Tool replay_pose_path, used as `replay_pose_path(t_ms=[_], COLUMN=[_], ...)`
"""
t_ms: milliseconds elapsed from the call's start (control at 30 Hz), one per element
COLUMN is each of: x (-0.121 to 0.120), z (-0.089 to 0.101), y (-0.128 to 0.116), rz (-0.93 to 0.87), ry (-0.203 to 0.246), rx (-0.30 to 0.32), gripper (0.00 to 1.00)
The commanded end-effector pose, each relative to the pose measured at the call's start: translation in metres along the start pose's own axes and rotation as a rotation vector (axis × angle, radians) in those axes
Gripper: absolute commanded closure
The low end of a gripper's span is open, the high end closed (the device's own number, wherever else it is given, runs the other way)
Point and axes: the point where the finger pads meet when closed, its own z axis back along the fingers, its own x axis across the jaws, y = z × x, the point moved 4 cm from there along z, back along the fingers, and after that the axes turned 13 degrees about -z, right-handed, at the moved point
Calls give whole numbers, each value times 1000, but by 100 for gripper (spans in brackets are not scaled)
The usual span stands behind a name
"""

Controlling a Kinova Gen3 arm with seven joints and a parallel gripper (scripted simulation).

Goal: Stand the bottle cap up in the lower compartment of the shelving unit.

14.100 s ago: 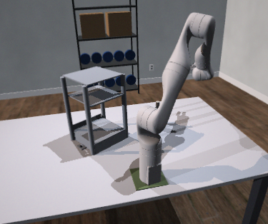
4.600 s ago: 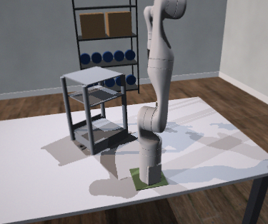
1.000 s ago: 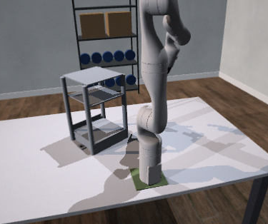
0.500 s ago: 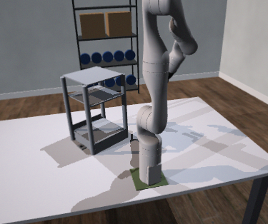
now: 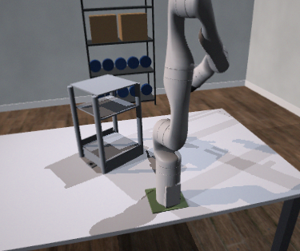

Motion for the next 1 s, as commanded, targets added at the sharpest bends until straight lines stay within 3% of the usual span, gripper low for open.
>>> replay_pose_path(t_ms=[0,200,533,600,967], x=[9,13,23,23,34], z=[-2,-3,-9,-9,-15], y=[-4,-6,-10,-10,-14], rz=[-15,41,176,176,345], ry=[19,80,229,229,416], rx=[-2,24,66,66,132], gripper=[0,0,0,0,0])
